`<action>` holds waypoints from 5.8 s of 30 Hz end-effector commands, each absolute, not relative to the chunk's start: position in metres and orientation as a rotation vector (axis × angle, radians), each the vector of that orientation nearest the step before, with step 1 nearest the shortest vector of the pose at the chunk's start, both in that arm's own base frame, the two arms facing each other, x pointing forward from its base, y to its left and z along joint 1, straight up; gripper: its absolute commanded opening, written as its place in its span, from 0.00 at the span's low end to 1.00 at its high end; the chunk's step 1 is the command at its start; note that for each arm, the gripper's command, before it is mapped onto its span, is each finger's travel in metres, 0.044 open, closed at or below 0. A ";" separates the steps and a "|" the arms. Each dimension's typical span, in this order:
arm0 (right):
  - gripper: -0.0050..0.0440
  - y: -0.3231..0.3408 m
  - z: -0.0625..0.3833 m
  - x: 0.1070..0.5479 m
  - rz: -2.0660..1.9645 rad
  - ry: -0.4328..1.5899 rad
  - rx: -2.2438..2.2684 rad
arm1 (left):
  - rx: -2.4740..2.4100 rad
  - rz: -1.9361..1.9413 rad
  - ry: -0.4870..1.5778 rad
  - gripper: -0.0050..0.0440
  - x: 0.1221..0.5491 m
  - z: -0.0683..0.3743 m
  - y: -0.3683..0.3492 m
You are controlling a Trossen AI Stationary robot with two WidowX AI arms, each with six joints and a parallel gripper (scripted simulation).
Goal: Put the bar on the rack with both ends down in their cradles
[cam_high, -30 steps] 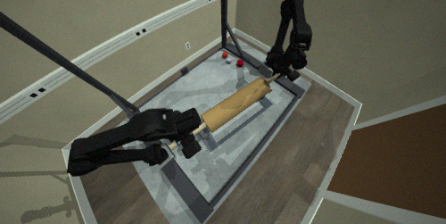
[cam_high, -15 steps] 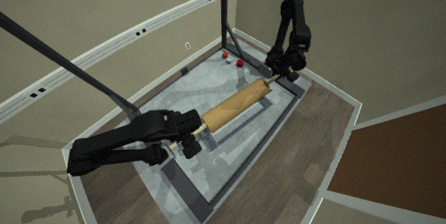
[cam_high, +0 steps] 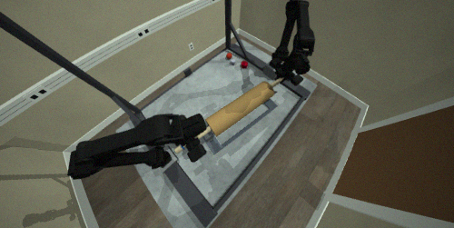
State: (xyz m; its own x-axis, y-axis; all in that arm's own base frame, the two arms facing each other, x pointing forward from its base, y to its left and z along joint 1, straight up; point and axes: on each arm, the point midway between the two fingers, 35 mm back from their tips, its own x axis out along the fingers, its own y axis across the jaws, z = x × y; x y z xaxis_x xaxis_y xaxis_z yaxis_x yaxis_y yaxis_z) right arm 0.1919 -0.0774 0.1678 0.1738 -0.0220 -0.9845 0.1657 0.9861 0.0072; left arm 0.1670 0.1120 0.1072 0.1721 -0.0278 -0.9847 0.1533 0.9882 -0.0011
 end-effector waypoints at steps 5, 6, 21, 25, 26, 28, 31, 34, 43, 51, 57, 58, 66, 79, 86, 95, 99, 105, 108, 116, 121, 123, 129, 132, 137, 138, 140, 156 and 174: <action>0.20 -0.080 0.163 0.190 -0.145 1.370 0.112 | 0.122 -0.110 1.381 0.20 0.168 0.103 0.117; 0.20 -0.080 0.162 0.190 -0.145 1.370 0.111 | 0.127 -0.105 1.375 0.20 0.168 0.103 0.117; 0.20 -0.081 0.145 0.190 -0.139 1.371 0.115 | 0.116 -0.111 1.388 0.20 0.167 0.083 0.118; 0.20 -0.081 0.138 0.190 -0.136 1.377 0.118 | 0.113 -0.115 1.393 0.20 0.167 0.077 0.118; 0.20 -0.082 0.137 0.191 -0.135 1.378 0.119 | 0.112 -0.114 1.393 0.20 0.167 0.075 0.118; 0.20 -0.082 0.134 0.190 -0.136 1.382 0.118 | 0.118 -0.110 1.387 0.20 0.167 0.075 0.119; 0.20 -0.084 0.129 0.190 -0.140 1.387 0.115 | 0.116 -0.111 1.389 0.20 0.167 0.070 0.119; 0.20 -0.084 0.135 0.191 -0.144 1.371 0.110 | 0.127 -0.099 1.374 0.20 0.169 0.076 0.121; 0.20 -0.087 0.132 0.194 -0.149 1.361 0.106 | 0.129 -0.092 1.369 1.00 0.170 0.071 0.123; 0.20 -0.087 0.132 0.194 -0.149 1.357 0.105 | 0.126 -0.098 1.373 1.00 0.170 0.069 0.122; 0.20 -0.087 0.132 0.195 -0.147 1.357 0.106 | 0.126 -0.098 1.373 1.00 0.170 0.069 0.122; 0.20 -0.087 0.132 0.195 -0.147 1.357 0.106 | 0.126 -0.098 1.373 1.00 0.170 0.069 0.122; 1.00 -0.086 0.127 0.193 -0.143 1.374 0.112 | 0.126 -0.098 1.373 1.00 0.170 0.069 0.122; 1.00 -0.086 0.127 0.193 -0.143 1.374 0.112 | 0.131 -0.096 1.366 1.00 0.169 0.078 0.123; 1.00 -0.086 0.127 0.193 -0.143 1.375 0.112 | 0.126 -0.101 1.370 1.00 0.166 0.089 0.122; 1.00 -0.086 0.127 0.193 -0.143 1.374 0.112 | 0.129 -0.099 1.367 1.00 0.163 0.109 0.122; 1.00 -0.086 0.127 0.193 -0.143 1.374 0.112 | 0.129 -0.099 1.367 1.00 0.160 0.119 0.122; 1.00 -0.086 0.127 0.193 -0.143 1.374 0.112 | 0.129 -0.099 1.368 1.00 0.159 0.129 0.122; 1.00 -0.086 0.127 0.193 -0.143 1.374 0.112 | 0.123 -0.104 1.375 1.00 0.159 0.127 0.122; 1.00 -0.085 0.155 0.189 -0.143 1.358 0.109 | 0.119 -0.107 1.378 1.00 0.159 0.125 0.122; 1.00 -0.085 0.158 0.188 -0.138 1.374 0.115 | 0.119 -0.107 1.378 1.00 0.159 0.125 0.122; 1.00 -0.084 0.166 0.187 -0.140 1.367 0.112 | 0.119 -0.107 1.378 1.00 0.159 0.125 0.122; 1.00 -0.084 0.179 0.184 -0.141 1.363 0.111 | 0.119 -0.107 1.378 1.00 0.159 0.125 0.122; 1.00 -0.084 0.188 0.183 -0.139 1.371 0.114 | 0.119 -0.107 1.378 1.00 0.159 0.125 0.122; 1.00 -0.081 0.185 0.184 -0.138 1.356 0.106 | 0.127 -0.098 1.363 1.00 0.161 0.125 0.119; 1.00 -0.081 0.182 0.185 -0.139 1.353 0.102 | 0.135 -0.088 1.355 1.00 0.163 0.125 0.120; 1.00 -0.082 0.181 0.191 -0.148 1.319 0.085 | 0.154 -0.063 1.331 1.00 0.169 0.126 0.122; 1.00 -0.077 0.200 0.263 -0.171 0.894 -0.032 | 0.274 0.120 0.953 1.00 0.248 0.160 0.118; 1.00 -0.035 0.260 0.315 -0.091 0.342 -0.055 | 0.192 0.120 0.354 1.00 0.313 0.247 0.055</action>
